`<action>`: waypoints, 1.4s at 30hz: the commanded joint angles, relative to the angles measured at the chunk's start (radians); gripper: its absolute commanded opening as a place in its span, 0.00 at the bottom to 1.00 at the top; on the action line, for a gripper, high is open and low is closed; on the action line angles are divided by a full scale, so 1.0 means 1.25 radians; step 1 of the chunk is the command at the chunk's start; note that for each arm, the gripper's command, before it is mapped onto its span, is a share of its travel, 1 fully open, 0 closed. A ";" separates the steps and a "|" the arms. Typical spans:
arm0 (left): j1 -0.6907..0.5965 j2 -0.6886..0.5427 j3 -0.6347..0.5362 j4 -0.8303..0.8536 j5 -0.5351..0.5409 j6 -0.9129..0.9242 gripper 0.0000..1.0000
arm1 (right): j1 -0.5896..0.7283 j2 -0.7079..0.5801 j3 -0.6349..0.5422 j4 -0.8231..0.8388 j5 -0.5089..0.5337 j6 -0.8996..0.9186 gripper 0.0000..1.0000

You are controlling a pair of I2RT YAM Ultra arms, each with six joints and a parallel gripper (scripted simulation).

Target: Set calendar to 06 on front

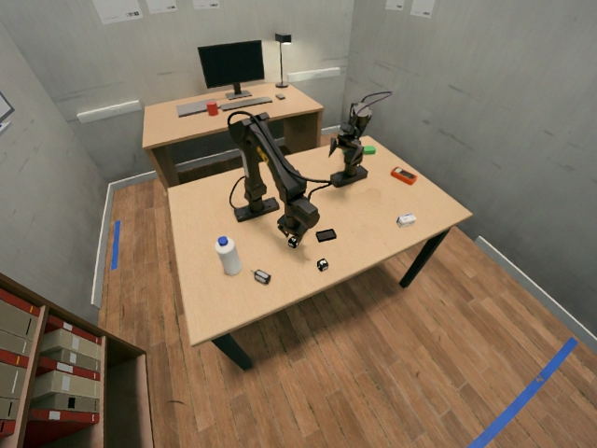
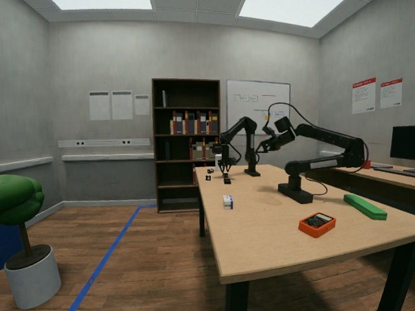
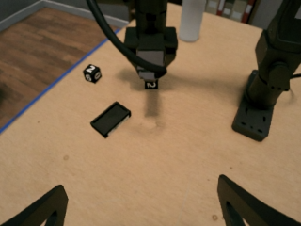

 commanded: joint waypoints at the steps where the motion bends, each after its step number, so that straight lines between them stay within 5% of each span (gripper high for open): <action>1: 0.005 -0.007 0.002 0.014 0.010 0.004 1.00 | 0.009 0.002 -0.022 0.026 -0.010 -0.005 0.55; 24: 0.005 -0.007 0.002 0.014 0.010 0.004 1.00 | 0.009 0.027 -0.051 0.069 -0.010 -0.006 0.55; 25: 0.005 -0.007 0.002 0.014 0.010 0.004 1.00 | 0.009 0.027 -0.051 0.069 -0.010 -0.006 0.48; 42: 0.005 -0.007 0.002 0.014 0.010 0.004 1.00 | 0.001 0.033 -0.037 0.068 -0.004 -0.015 0.29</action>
